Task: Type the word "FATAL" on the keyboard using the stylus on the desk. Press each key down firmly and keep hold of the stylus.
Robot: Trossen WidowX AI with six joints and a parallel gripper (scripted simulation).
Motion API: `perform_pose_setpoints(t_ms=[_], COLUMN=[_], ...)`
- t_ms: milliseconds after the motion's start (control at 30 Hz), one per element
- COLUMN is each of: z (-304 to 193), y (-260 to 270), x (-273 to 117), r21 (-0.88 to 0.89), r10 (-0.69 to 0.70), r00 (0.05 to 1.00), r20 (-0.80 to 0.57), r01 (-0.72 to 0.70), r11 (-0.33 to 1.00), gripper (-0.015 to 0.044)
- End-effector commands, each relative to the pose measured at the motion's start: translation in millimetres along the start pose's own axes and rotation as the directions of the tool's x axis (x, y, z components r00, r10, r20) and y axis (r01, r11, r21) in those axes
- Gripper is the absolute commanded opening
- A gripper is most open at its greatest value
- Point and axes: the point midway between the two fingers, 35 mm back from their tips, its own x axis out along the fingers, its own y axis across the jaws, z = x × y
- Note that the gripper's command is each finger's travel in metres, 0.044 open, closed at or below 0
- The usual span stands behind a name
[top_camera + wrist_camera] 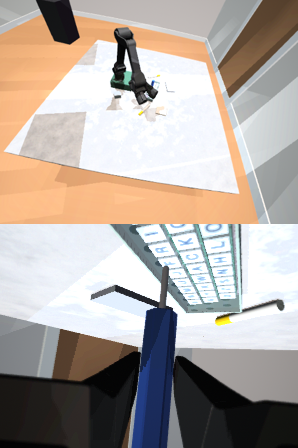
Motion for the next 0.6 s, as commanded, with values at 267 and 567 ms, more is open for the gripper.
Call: perform_pose_setpoints(t_ms=[267,567], z=[-33.4,-49.9], y=[-10.4,-19.0], x=[33.3,48.0], r21=[-0.155,-0.225], r10=[-0.257,-0.375], r00=[0.966,0.926], r20=[0.019,0.035], r01=[0.257,0.373], r11=[0.954,0.9], gripper=[0.0,0.0])
